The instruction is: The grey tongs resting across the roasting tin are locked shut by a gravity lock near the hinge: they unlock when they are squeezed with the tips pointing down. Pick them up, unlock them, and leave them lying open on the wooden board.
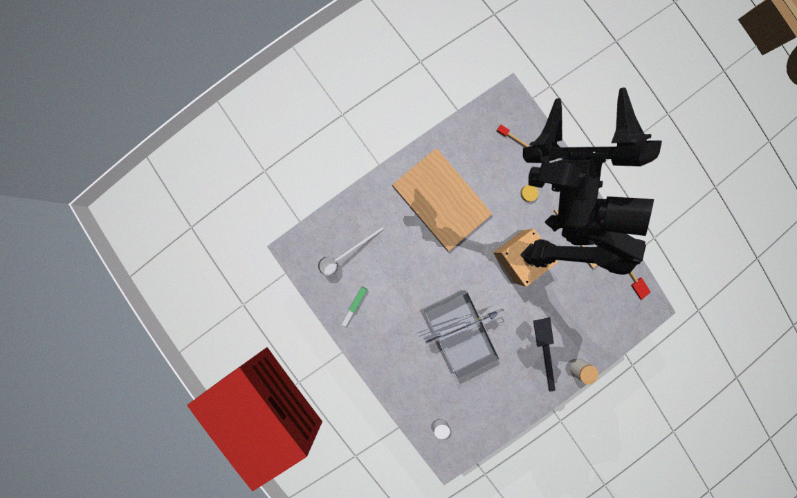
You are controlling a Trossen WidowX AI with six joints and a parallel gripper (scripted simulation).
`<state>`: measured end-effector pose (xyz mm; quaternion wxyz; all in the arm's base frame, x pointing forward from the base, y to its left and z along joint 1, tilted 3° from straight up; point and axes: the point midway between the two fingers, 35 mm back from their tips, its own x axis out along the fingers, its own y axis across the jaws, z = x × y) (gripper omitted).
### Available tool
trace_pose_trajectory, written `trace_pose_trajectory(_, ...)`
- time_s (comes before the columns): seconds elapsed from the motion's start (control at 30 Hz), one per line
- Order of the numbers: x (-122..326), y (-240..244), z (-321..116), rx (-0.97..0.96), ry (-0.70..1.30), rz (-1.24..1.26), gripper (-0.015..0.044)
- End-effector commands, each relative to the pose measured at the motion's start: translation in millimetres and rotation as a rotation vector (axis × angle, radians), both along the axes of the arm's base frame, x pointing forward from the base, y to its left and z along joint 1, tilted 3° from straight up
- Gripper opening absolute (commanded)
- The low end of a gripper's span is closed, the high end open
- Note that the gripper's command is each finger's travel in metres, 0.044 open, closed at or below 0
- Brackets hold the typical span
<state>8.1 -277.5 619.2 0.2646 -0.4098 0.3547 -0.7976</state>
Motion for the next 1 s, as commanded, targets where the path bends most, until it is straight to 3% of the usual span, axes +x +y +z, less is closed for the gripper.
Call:
trace_pose_trajectory(0.0,20.7,-13.5,-8.7,0.043,0.051,0.052,0.0440)
trace_pose_trajectory(0.2,51.1,-31.1,-21.9,0.115,0.130,0.119,0.0440)
trace_pose_trajectory(0.43,131.1,-61.4,-64.3,0.295,0.356,0.276,0.0440)
trace_pose_trajectory(0.73,243.7,-72.0,-139.6,0.499,0.689,0.495,0.0440)
trace_pose_trajectory(0.97,330.9,-49.2,-220.4,0.659,1.036,0.691,0.0440)
